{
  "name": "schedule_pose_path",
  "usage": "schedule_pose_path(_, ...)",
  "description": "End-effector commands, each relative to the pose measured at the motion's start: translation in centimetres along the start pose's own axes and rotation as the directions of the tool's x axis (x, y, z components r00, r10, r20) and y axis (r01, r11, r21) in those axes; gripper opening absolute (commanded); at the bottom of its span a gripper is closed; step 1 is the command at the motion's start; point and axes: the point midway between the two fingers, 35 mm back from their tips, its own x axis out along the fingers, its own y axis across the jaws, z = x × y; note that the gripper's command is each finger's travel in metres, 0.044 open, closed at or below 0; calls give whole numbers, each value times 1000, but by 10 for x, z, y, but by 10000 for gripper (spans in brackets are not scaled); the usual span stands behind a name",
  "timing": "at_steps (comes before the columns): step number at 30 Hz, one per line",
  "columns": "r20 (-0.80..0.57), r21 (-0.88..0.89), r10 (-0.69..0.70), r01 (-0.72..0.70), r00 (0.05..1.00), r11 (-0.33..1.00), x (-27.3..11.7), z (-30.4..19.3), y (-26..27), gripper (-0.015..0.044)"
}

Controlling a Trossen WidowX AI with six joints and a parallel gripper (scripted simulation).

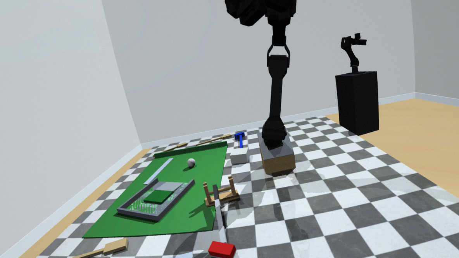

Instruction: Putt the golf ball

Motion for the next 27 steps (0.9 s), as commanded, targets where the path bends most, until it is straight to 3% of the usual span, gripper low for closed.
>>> schedule_pose_path(1, -2, -20, -5, 5, 1000, 1000, 1, -1, -3, 426)
schedule_pose_path(4, -15, -289, -76, 68, 997, 955, 11, -9, -43, 440)
schedule_pose_path(8, -1, -650, -203, 154, 979, 744, 27, -9, -109, 440)
schedule_pose_path(13, 69, -936, -390, 194, 918, 293, 44, 15, -192, 440)
schedule_pose_path(17, 161, -987, -538, 127, 827, -101, 50, 50, -254, 440)
schedule_pose_path(21, 270, -914, -664, -30, 697, -404, 49, 97, -306, 440)
schedule_pose_path(24, 344, -827, -736, -182, 582, -531, 42, 134, -337, 440)
schedule_pose_path(27, 403, -744, -791, -339, 459, -576, 32, 170, -361, 440)
